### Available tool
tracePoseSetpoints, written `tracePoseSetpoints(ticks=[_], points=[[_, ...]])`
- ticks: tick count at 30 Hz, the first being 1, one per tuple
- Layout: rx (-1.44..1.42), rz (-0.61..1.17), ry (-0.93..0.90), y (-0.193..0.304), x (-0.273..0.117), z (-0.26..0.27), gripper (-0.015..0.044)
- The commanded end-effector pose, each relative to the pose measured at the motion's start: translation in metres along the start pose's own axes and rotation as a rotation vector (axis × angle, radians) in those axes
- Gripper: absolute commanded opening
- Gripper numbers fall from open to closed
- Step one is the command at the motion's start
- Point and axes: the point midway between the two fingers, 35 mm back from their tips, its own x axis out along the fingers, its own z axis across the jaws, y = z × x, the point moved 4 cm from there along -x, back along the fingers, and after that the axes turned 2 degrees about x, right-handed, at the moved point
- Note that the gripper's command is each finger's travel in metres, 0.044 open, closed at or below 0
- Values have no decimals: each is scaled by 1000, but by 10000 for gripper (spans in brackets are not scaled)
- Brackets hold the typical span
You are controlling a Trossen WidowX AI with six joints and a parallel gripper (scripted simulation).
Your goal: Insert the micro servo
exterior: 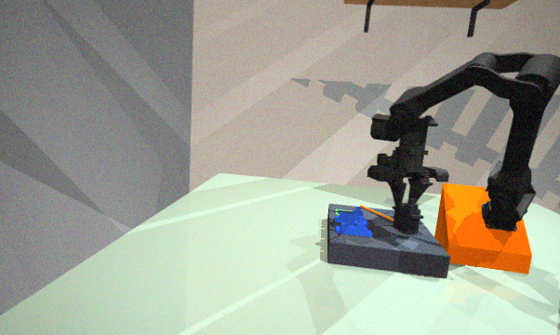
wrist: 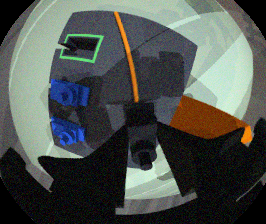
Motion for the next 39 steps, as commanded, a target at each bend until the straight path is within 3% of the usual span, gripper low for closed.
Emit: tracePoseSetpoints(ticks=[1,19,28,39], points=[[-3,-8,-3,-1,-13,1,0],[-3,-8,-2,6,-28,-4,0],[-4,-9,-4,-10,-28,22,0],[-4,-10,-3,-34,-28,13,0]])
